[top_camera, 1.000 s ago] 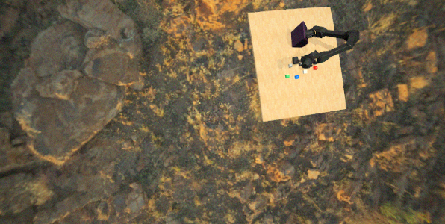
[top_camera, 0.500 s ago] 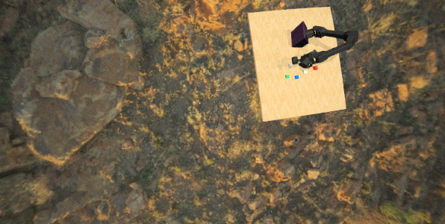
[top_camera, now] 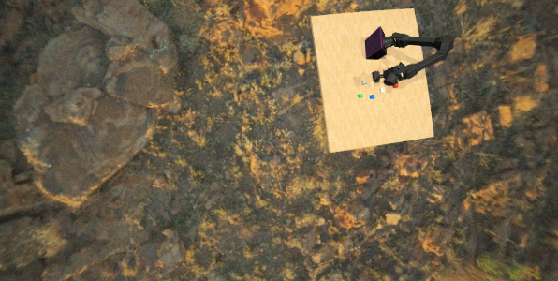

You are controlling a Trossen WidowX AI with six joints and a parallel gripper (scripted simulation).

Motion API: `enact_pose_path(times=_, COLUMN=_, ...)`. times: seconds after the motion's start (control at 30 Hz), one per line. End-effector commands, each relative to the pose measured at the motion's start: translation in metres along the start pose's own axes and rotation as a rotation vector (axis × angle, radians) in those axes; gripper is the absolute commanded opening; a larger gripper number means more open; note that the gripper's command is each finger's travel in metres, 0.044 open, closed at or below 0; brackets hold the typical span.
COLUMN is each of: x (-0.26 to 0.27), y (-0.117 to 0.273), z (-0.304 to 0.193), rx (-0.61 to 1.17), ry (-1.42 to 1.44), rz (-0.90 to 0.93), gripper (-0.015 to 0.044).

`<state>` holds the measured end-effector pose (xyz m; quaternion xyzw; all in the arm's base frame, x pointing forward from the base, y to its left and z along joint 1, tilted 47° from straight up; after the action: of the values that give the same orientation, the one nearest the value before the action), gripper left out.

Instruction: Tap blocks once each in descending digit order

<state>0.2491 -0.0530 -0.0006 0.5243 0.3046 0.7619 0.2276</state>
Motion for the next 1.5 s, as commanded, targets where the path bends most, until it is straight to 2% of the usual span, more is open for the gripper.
enact_pose_path(times=0.0, x=0.05, y=-0.001, z=0.012, rx=-0.005, ry=0.0, rz=0.009, gripper=0.04)
enact_pose_path(times=0.1, x=0.067, y=-0.002, z=0.014, rx=-0.005, ry=0.001, rz=0.014, gripper=0.04)
enact_pose_path(times=0.83, x=0.068, y=-0.002, z=0.014, rx=-0.005, ry=0.001, rz=0.014, gripper=0.04)
enact_pose_path(times=1.1, x=0.142, y=-0.001, z=0.019, rx=-0.005, ry=0.0, rz=0.017, gripper=0.04)
enact_pose_path(times=1.47, x=0.144, y=-0.001, z=0.019, rx=-0.005, ry=0.0, rz=0.018, gripper=0.04)
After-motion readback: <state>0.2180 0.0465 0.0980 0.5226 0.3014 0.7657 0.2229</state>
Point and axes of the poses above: the point midway between the two fingers, 35 mm back from their tips, its own y axis back along the fingers, its own x axis across the jaws, z = x × y, the point moved 3 cm from there along y, back along the fingers, and after that the axes turned 15 degrees about y, right-handed, at the moved point
